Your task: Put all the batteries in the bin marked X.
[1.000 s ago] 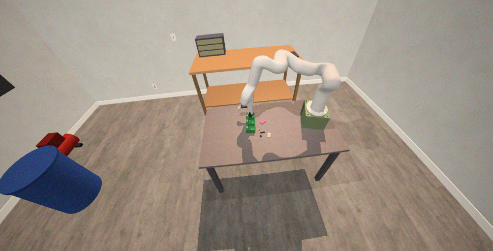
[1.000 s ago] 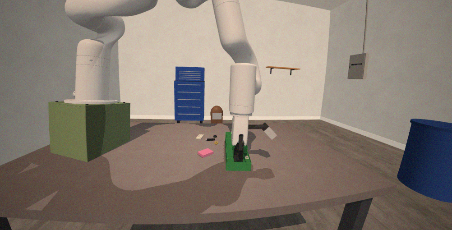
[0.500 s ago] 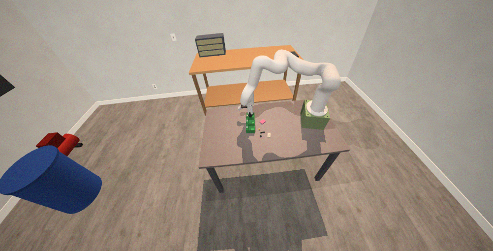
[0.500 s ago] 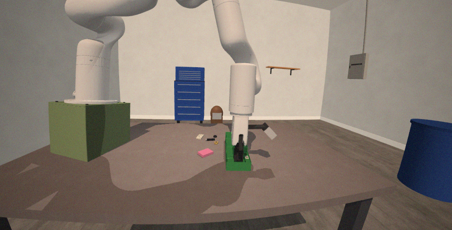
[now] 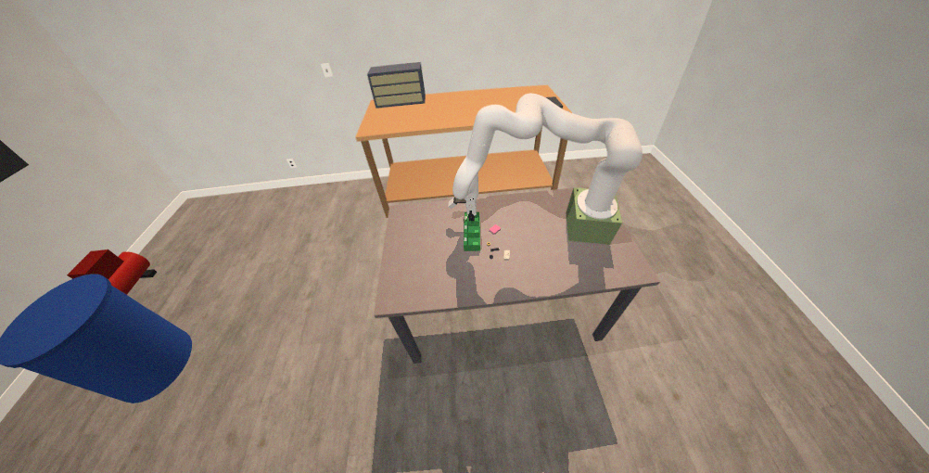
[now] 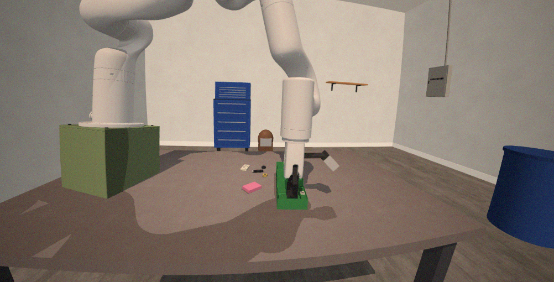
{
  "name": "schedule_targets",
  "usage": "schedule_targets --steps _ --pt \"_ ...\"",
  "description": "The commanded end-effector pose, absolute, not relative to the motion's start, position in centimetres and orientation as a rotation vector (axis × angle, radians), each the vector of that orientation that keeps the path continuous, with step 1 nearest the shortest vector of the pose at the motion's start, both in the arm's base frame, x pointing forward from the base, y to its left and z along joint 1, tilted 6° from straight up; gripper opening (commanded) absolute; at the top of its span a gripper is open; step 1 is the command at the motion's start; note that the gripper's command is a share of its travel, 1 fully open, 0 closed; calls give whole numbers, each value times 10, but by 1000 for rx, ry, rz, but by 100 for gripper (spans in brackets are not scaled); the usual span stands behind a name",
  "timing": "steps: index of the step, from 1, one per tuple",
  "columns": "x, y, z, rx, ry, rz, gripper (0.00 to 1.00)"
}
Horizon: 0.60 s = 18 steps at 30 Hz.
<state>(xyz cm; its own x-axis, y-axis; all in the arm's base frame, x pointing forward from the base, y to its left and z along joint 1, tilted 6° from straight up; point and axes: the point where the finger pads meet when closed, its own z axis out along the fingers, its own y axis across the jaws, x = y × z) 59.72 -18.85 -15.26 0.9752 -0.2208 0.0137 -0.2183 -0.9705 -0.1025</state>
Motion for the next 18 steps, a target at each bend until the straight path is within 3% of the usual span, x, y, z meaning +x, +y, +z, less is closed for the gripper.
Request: schedule_targets --steps 1,18 --pt "598 -189 -152 -3023 337 -41 7" --pt "598 -191 -136 -3023 337 -41 7"
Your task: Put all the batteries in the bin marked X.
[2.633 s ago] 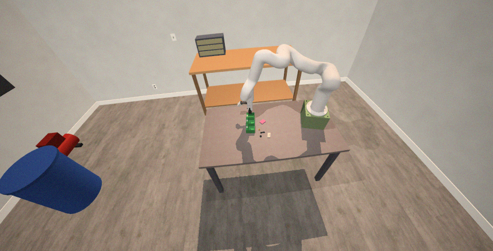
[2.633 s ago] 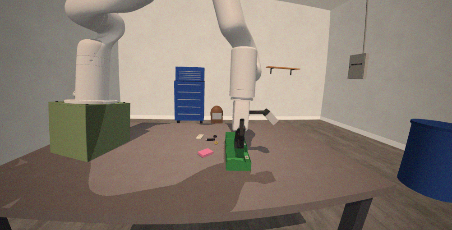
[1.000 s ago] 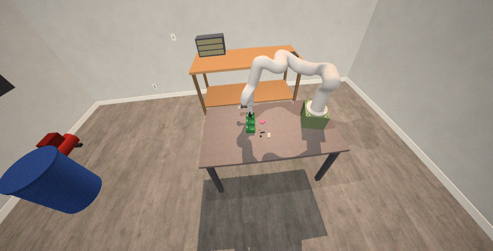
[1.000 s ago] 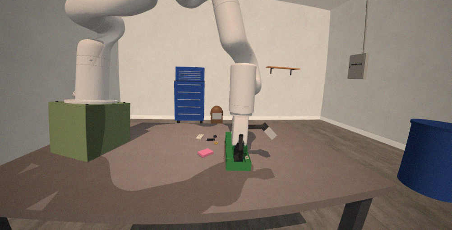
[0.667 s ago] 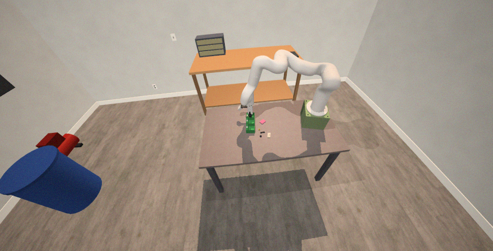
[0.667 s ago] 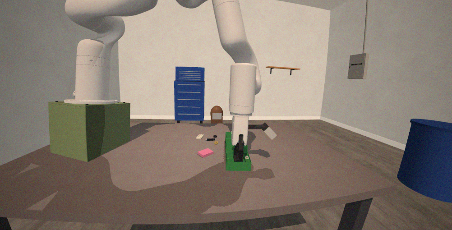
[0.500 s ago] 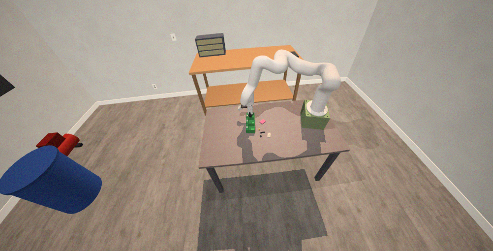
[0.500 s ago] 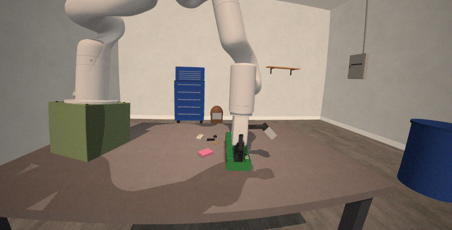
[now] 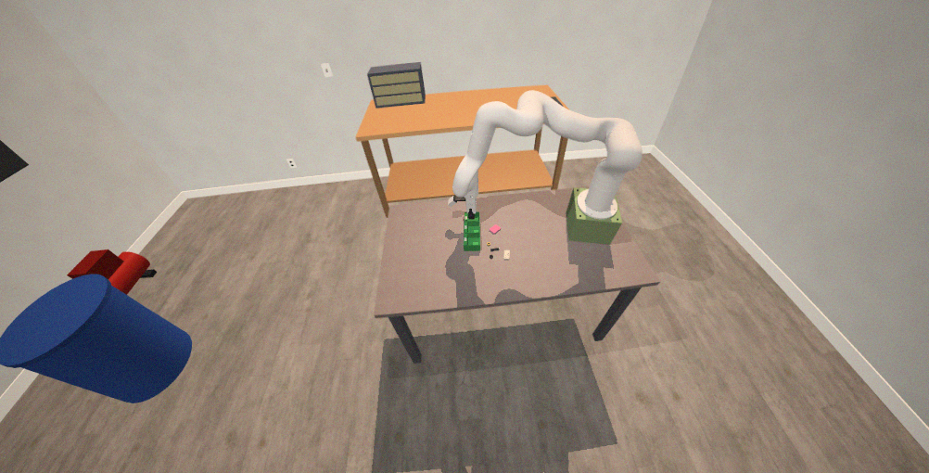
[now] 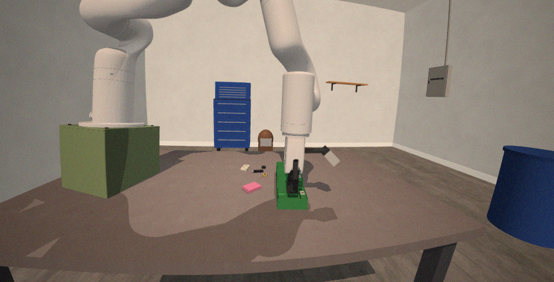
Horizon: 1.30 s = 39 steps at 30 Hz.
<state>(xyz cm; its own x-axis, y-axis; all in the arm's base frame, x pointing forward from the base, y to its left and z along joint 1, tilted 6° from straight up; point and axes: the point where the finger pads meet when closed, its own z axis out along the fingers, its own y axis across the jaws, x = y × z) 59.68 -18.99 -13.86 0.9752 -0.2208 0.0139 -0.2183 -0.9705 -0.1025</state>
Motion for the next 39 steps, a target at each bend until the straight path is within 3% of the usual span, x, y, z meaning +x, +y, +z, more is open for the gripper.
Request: schedule_targets --steps 1,23,39 --pt "598 -191 -136 -3023 337 -41 7" --pt "596 -195 -93 -3023 337 -41 7" --pt "602 -125 -86 -3022 337 -41 7"
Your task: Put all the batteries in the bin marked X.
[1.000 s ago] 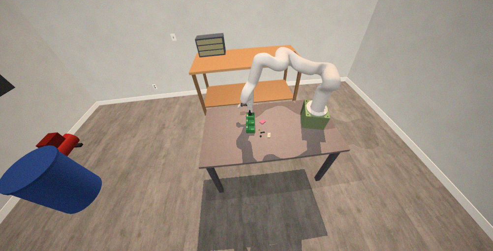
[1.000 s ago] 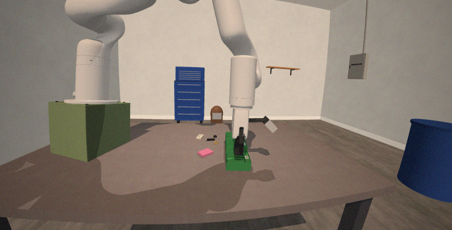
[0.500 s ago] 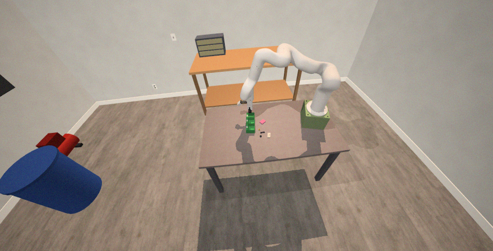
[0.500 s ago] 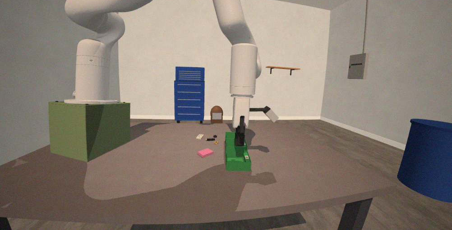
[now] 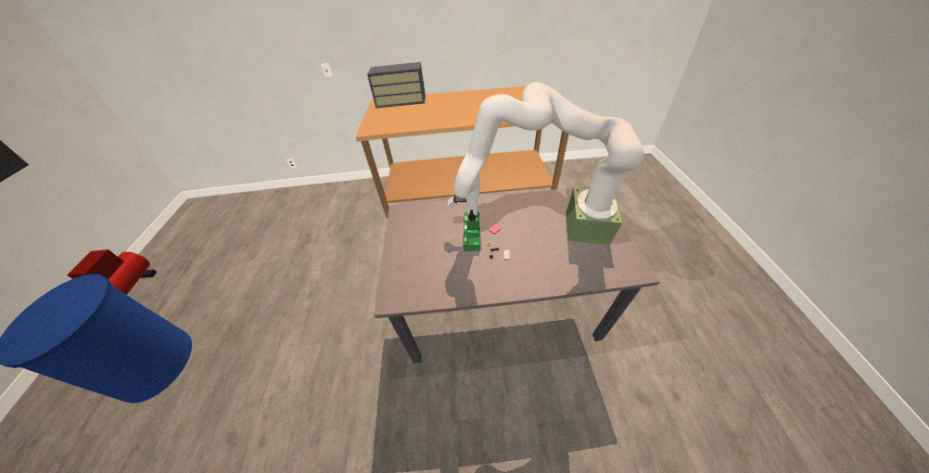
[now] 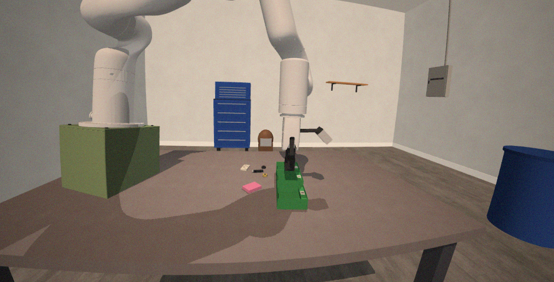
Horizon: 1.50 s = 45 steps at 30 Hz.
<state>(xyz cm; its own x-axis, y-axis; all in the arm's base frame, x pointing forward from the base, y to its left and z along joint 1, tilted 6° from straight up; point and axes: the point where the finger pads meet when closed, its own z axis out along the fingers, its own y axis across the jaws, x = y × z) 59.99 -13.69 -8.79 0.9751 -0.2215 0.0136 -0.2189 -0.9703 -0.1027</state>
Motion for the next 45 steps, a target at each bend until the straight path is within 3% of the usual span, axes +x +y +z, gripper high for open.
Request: schedule_targets --steps 1,45 --pt "603 -120 -85 -3022 337 -41 7" --pt "606 -105 -143 -3022 337 -41 7"
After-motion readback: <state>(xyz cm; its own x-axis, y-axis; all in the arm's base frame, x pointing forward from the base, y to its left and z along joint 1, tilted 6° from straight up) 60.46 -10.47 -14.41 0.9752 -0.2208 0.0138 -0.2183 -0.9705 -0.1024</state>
